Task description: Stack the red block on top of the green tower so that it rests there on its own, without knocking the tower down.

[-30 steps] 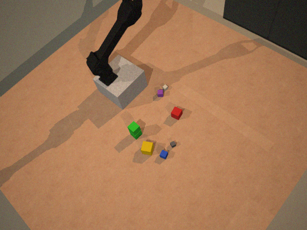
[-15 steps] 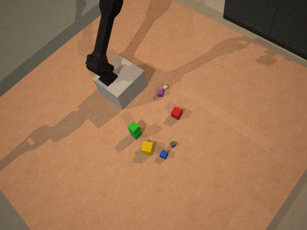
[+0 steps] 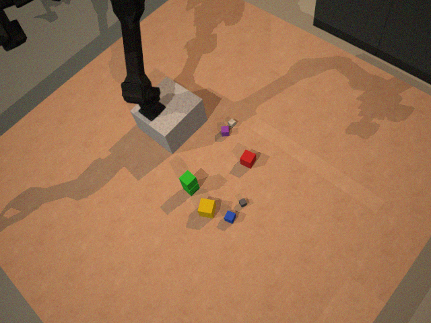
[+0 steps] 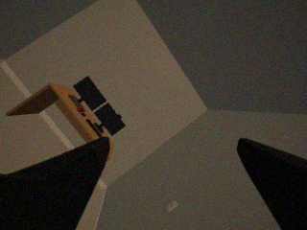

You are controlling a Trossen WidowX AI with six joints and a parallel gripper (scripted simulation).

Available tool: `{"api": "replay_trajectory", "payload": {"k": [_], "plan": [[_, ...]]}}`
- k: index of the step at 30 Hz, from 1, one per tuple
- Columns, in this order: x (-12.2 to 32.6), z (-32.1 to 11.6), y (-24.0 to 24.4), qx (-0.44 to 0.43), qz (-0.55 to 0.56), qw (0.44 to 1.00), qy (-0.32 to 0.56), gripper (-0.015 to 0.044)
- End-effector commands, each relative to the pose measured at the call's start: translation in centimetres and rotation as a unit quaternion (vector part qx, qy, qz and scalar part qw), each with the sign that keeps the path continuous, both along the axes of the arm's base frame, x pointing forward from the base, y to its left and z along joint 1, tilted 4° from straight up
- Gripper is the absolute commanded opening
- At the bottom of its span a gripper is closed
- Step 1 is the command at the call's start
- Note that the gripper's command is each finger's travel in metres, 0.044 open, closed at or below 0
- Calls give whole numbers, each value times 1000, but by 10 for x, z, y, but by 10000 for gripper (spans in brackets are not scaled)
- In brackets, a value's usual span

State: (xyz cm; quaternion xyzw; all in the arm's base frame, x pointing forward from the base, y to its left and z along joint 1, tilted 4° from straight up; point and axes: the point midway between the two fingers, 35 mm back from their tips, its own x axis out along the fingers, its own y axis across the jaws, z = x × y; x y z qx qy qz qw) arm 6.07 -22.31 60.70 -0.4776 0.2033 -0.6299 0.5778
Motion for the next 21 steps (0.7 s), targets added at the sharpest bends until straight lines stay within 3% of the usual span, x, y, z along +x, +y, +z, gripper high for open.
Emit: {"api": "replay_trajectory", "payload": {"k": [1, 11, 21], "plan": [[47, -32, -25, 63, 73, 995, 1, 440], [168, -125, -41, 225, 227, 947, 7, 440], [275, -237, 0, 396, 319, 860, 35, 440]]}}
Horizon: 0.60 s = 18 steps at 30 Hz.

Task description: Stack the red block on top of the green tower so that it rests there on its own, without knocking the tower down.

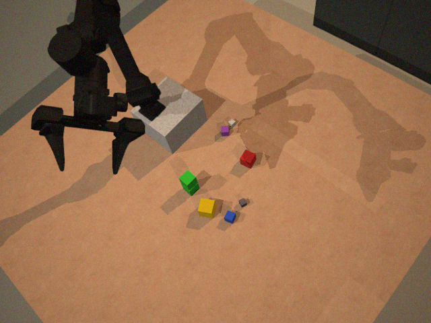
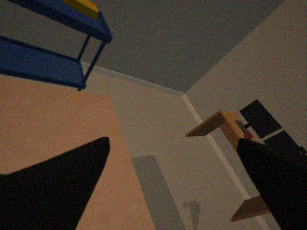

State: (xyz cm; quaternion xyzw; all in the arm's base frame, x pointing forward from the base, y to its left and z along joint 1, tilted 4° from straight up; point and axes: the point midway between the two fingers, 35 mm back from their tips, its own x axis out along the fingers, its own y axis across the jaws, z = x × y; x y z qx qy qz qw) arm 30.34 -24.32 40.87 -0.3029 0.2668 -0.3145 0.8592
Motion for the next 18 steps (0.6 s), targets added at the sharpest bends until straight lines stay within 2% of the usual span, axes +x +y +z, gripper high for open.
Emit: {"api": "replay_trajectory", "payload": {"k": [1, 10, 18], "plan": [[41, -51, 28, 76, 46, 996, 31, 440], [96, -162, 112, 221, 113, 960, 131, 440], [101, -255, 200, 317, 133, 907, 245, 440]]}}
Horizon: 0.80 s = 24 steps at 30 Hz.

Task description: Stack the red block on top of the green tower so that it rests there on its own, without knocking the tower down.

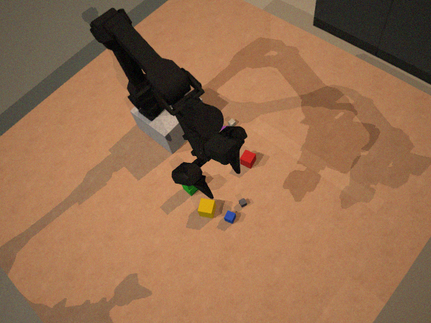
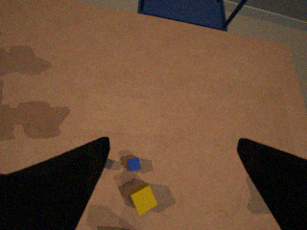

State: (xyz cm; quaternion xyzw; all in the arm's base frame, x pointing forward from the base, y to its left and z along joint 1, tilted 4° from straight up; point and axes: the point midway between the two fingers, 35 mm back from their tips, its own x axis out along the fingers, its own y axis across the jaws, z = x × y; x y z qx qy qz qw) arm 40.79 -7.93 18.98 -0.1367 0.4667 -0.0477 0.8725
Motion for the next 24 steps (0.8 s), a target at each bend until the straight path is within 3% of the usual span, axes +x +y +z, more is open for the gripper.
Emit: {"api": "replay_trajectory", "payload": {"k": [1, 14, 24], "plan": [[-5, -47, 47, 43, 17, 996, 70, 440], [-83, -165, 164, 82, 28, 950, 300, 440], [-88, -178, 168, 80, 27, 946, 311, 440]]}}
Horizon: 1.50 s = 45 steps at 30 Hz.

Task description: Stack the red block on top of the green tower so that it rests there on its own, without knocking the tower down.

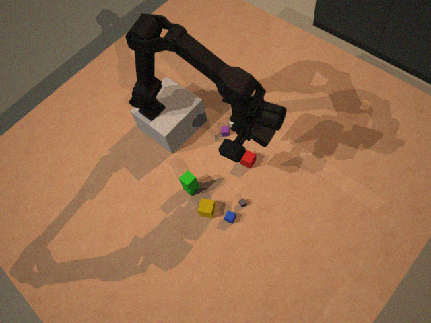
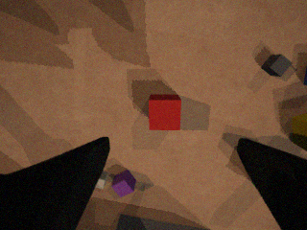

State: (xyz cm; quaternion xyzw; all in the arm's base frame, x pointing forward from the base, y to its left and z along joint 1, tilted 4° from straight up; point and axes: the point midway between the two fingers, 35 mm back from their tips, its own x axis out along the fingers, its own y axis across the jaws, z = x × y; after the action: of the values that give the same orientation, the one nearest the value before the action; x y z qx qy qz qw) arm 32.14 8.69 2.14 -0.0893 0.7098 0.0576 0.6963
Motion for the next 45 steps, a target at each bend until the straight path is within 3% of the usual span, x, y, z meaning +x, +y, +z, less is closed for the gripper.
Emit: {"api": "replay_trajectory", "payload": {"k": [1, 6, 45], "plan": [[-2, -16, 2, 2, -2, 1000, 5, 440], [-4, -52, 0, 2, -2, 1000, 6, 440], [-5, -95, -1, 1, -2, 1000, 6, 440]]}}
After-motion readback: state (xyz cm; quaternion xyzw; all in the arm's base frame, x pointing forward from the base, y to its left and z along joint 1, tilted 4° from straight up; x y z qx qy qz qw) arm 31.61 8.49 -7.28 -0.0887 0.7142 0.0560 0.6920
